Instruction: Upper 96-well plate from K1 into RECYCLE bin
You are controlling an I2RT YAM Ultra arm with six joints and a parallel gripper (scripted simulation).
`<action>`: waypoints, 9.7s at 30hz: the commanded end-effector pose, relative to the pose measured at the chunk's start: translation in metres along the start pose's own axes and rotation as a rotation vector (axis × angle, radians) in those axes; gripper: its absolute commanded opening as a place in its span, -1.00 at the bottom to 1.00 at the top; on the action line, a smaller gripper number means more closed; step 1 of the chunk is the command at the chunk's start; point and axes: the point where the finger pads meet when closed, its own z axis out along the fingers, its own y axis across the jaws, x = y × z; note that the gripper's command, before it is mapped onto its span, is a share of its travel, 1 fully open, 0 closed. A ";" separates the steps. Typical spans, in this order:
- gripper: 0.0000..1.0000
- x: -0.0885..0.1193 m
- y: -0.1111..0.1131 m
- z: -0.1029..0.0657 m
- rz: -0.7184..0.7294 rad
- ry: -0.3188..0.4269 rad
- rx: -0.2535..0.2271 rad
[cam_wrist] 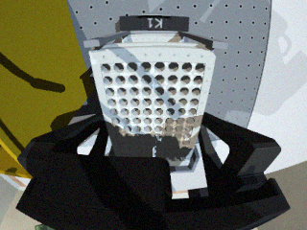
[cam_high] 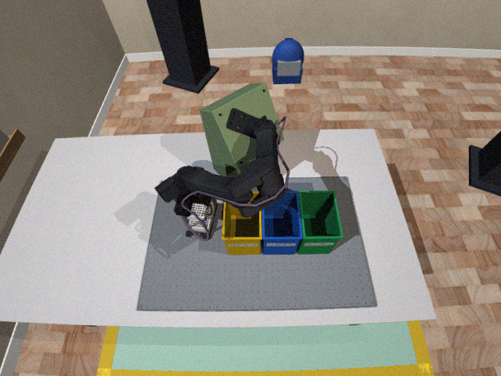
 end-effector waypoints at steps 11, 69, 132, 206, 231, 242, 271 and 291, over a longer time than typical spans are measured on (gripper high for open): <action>-1.00 -0.015 -0.005 -0.036 -0.021 -0.034 0.011; -1.00 -0.011 -0.005 -0.111 -0.021 -0.025 0.021; -1.00 -0.012 0.051 -0.101 -0.135 -0.011 -0.011; -1.00 -0.049 0.175 -0.103 -0.135 -0.014 0.000; -1.00 -0.054 0.173 -0.105 -0.149 -0.022 0.006; -1.00 -0.044 0.179 -0.091 -0.142 -0.002 -0.003; -1.00 -0.047 0.175 -0.073 -0.133 -0.015 0.004; -1.00 -0.046 0.181 -0.063 -0.149 -0.009 -0.002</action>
